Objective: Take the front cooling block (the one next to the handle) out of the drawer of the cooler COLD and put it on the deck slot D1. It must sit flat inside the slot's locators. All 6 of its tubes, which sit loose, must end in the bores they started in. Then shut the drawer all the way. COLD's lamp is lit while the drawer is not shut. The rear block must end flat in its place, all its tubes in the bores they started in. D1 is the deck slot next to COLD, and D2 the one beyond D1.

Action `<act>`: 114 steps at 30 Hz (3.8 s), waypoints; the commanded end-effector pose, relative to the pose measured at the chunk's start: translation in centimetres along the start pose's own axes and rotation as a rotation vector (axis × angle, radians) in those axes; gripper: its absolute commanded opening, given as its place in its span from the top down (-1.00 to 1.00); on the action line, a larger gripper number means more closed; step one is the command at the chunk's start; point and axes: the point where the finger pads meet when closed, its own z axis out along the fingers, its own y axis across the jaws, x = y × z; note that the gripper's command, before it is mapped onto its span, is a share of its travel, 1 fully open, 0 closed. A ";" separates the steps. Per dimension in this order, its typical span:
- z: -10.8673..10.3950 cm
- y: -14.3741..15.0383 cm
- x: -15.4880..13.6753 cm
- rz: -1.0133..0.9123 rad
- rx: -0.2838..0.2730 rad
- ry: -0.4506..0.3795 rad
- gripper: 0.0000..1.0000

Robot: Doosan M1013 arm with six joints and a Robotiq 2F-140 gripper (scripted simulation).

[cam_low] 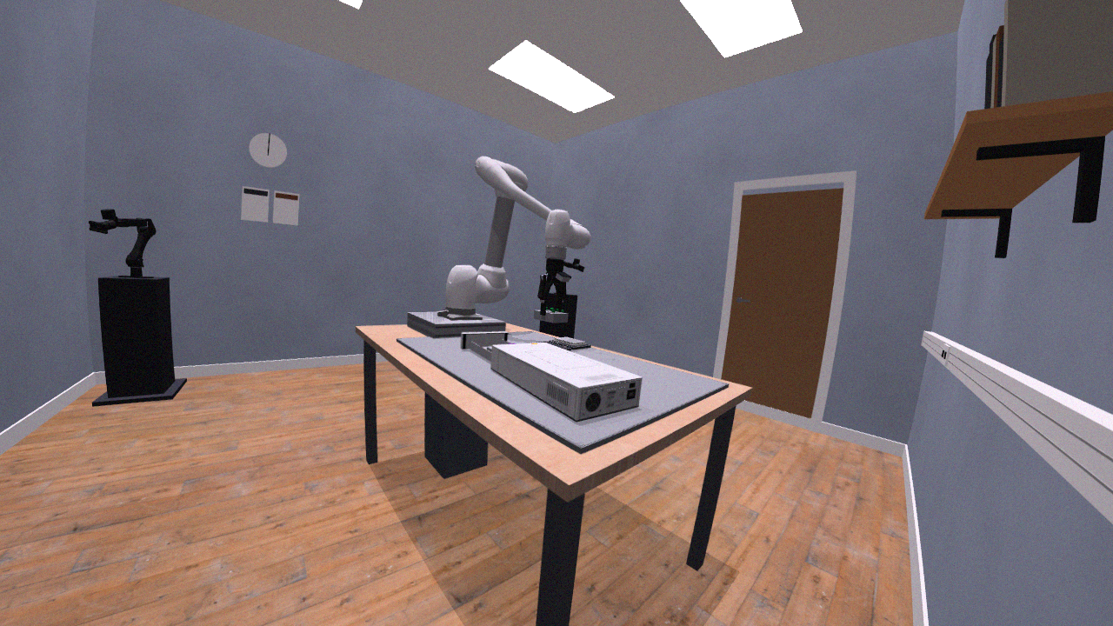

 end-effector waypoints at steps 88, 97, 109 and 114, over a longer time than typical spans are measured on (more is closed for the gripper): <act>8.2 0.0 0.1 0.000 0.001 0.001 0.80; 7.7 0.0 0.1 0.000 0.001 0.001 0.80; 7.2 0.0 0.1 0.000 0.001 0.001 0.80; 7.0 0.0 0.1 0.000 0.001 0.001 0.80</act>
